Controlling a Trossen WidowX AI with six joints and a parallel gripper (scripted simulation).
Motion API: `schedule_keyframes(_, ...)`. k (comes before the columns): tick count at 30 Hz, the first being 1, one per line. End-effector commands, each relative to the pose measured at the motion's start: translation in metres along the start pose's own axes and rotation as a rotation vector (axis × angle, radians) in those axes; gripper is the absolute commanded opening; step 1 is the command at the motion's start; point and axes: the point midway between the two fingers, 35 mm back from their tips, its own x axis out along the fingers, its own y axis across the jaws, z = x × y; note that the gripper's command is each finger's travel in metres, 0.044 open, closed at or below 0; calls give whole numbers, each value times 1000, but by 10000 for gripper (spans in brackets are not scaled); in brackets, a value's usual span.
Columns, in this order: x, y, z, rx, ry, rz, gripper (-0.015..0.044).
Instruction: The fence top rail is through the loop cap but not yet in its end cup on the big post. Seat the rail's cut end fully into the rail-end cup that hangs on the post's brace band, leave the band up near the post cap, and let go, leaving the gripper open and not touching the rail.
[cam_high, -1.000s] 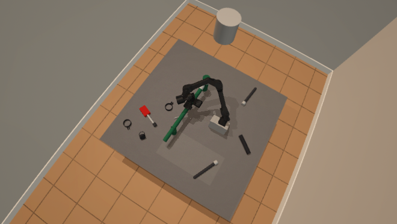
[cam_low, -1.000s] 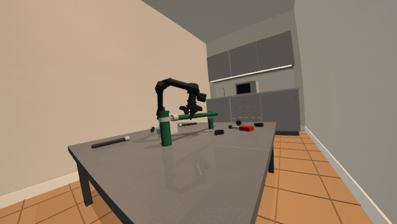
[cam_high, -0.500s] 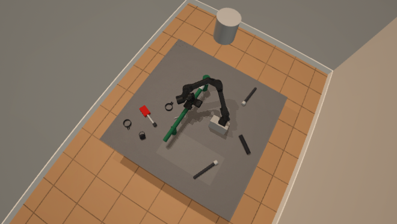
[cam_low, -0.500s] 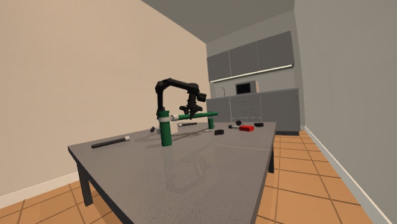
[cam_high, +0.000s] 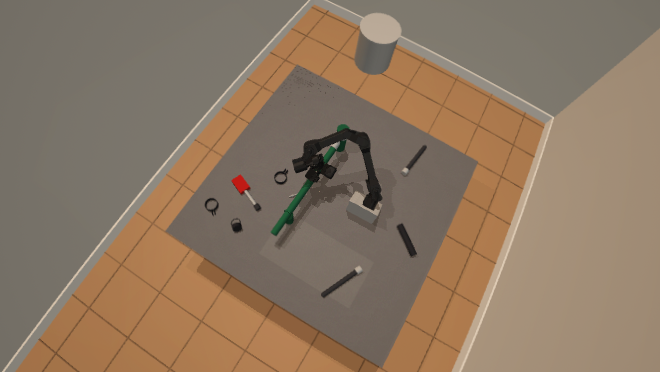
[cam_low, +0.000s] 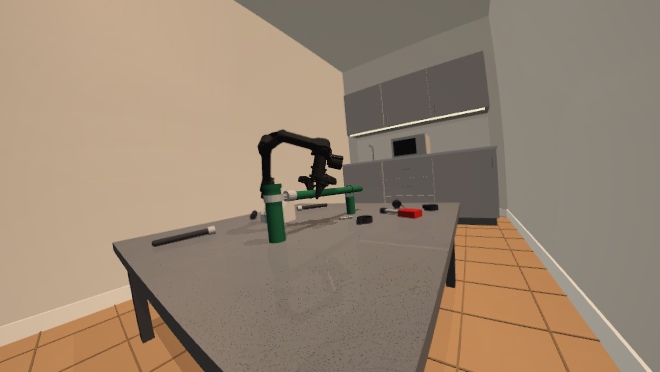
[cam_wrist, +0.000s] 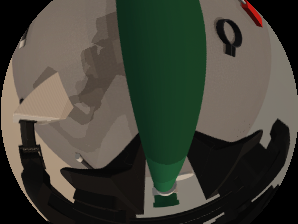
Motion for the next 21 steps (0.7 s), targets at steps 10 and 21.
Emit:
schedule_keyframes(10,-2,-3,-9,1,3,-4,0)
schedule_keyframes(21,-7,-6,-12,1,3,-4,0)
